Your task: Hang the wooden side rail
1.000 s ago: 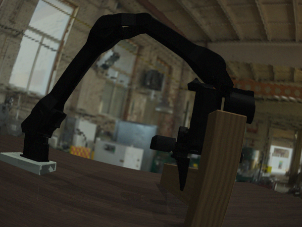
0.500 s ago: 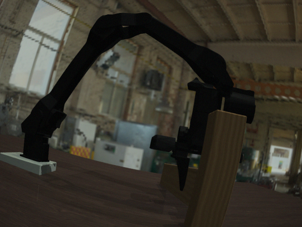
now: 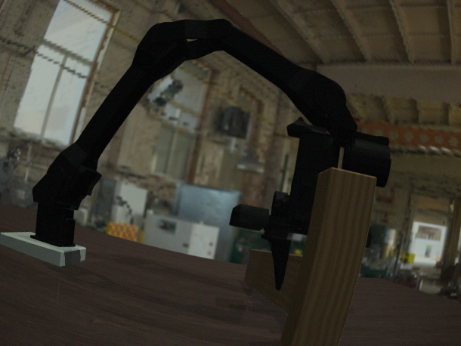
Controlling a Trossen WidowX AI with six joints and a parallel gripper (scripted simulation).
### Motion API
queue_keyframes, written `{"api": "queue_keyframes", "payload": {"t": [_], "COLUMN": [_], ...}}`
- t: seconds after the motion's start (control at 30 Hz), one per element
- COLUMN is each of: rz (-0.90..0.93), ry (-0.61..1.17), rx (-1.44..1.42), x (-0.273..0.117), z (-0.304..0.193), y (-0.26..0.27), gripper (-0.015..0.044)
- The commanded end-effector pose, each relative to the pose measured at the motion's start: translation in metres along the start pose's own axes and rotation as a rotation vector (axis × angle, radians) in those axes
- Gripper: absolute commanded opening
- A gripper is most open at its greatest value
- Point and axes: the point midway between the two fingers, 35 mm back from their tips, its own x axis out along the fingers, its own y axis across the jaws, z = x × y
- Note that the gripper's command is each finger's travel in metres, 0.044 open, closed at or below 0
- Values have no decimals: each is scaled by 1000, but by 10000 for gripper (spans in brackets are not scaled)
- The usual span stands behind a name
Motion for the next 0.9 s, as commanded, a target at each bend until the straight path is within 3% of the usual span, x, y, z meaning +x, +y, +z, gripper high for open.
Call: {"api": "queue_keyframes", "payload": {"t": [0.0, 0.87], "rz": [-11, -11], "ry": [4, 4], "rx": [0, 0], "x": [-3, -1], "z": [-2, -5], "y": [-3, 0], "gripper": [0, 0]}}
